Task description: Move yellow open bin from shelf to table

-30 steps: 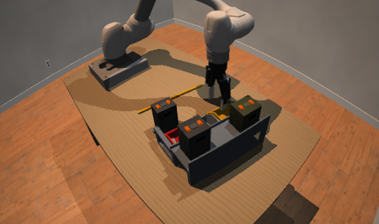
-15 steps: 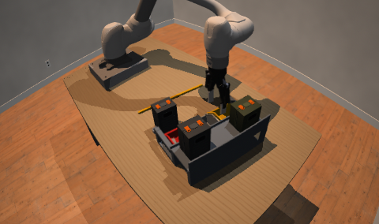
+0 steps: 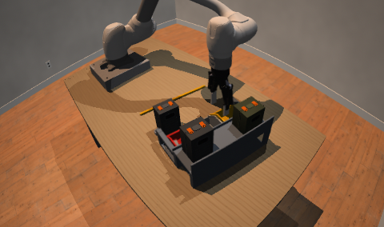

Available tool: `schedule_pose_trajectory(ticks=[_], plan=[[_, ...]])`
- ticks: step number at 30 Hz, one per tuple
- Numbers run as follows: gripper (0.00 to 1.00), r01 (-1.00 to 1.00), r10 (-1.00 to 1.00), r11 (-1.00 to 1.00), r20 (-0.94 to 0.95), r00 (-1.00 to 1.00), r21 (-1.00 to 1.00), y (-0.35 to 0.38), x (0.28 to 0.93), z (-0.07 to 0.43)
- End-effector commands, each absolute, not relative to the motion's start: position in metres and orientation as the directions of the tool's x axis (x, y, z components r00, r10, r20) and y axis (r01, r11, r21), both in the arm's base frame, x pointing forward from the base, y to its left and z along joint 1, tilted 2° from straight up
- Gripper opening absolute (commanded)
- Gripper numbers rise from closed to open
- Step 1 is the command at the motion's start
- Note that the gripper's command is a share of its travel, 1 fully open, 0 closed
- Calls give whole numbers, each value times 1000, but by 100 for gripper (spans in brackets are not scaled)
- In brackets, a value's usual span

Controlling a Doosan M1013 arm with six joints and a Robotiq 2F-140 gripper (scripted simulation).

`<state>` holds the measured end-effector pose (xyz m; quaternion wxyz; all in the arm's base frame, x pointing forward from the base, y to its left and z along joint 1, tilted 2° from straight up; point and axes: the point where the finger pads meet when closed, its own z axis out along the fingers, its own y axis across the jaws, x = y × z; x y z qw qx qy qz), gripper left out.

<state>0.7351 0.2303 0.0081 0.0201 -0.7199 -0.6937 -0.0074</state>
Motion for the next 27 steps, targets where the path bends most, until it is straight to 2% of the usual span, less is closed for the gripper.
schedule_pose_trajectory(ticks=[1,27], plan=[[57,999,999,-37,39,37,-19,230,735,9],[57,999,999,-37,39,37,-19,230,735,16]])
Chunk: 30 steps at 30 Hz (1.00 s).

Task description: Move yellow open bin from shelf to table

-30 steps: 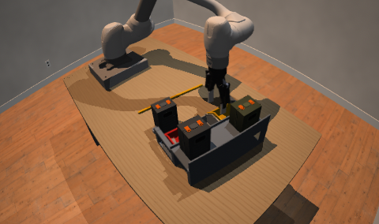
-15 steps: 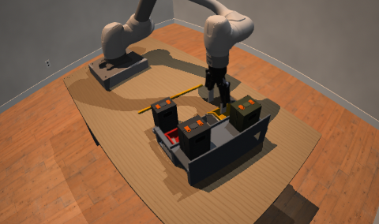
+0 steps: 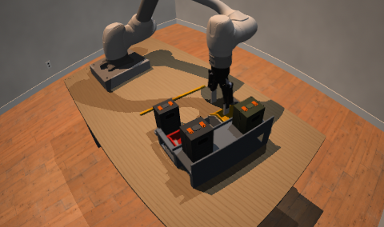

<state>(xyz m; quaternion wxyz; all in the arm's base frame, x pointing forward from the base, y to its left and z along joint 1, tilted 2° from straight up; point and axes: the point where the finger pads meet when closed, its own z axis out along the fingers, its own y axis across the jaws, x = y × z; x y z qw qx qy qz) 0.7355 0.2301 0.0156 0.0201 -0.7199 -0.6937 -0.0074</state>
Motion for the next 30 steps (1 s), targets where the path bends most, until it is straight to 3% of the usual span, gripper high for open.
schedule_pose_trajectory(ticks=[1,30], plan=[[57,999,999,-37,39,37,-19,230,735,16],[57,999,999,-37,39,37,-19,230,735,7]])
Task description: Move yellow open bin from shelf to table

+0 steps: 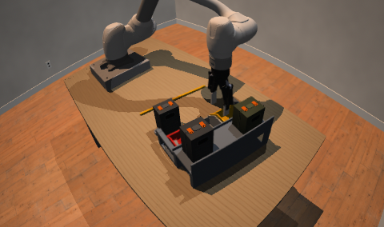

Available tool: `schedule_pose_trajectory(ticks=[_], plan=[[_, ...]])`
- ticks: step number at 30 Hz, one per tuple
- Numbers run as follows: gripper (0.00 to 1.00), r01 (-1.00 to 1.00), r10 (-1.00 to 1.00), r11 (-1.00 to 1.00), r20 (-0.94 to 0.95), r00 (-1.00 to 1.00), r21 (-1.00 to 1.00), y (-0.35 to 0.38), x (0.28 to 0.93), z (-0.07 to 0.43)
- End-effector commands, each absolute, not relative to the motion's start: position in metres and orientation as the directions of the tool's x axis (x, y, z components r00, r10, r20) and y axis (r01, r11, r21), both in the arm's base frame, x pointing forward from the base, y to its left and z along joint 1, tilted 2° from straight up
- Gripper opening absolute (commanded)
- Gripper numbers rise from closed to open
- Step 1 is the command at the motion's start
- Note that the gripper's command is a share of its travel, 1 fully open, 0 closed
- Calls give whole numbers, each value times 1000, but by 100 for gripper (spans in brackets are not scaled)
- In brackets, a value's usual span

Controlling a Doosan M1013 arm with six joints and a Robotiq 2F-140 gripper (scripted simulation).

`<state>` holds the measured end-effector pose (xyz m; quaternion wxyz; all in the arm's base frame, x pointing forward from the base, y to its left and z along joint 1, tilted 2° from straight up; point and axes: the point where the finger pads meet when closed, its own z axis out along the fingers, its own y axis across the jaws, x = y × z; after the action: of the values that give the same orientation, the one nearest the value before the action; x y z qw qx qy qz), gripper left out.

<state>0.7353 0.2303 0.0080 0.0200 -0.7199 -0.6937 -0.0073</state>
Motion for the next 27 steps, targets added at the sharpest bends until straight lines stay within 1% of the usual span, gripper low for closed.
schedule_pose_trajectory(ticks=[1,27], plan=[[57,999,999,-37,39,37,-19,230,735,7],[57,999,999,-37,39,37,-19,231,735,-3]])
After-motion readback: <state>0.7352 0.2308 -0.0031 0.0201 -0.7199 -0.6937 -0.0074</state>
